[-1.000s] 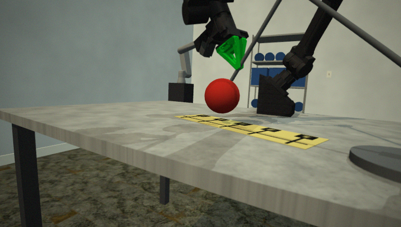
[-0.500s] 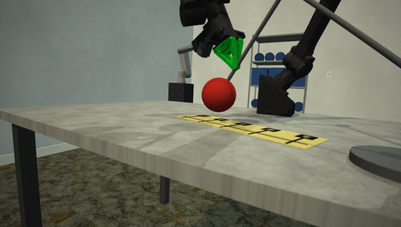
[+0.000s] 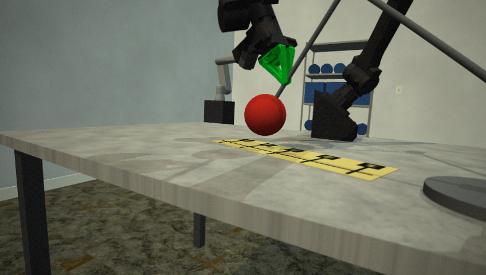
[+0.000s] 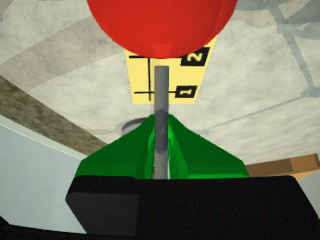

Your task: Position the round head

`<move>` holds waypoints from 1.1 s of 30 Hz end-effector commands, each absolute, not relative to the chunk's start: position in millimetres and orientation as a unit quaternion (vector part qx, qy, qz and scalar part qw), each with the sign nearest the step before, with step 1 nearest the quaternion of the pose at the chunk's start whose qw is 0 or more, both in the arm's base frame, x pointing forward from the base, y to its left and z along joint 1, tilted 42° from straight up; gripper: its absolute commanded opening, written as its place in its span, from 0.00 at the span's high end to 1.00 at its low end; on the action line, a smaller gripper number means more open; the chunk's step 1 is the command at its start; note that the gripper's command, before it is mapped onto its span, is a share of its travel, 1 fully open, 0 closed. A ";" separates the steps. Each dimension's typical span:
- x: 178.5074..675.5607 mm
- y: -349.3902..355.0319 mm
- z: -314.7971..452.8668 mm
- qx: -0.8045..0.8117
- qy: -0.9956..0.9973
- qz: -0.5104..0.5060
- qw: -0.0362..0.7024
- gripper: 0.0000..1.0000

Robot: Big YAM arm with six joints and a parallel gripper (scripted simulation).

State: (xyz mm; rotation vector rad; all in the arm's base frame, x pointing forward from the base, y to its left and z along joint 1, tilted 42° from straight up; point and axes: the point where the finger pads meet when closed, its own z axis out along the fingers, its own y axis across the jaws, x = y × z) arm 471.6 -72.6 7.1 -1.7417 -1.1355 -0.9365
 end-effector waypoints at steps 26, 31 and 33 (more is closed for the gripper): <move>472.1 -110.9 2.3 -0.710 -0.440 -0.381 0.398 1.00; 470.4 -121.9 -1.9 -0.710 -0.440 -0.381 0.398 1.00; 469.6 -127.5 -4.0 -0.710 -0.440 -0.381 0.398 1.00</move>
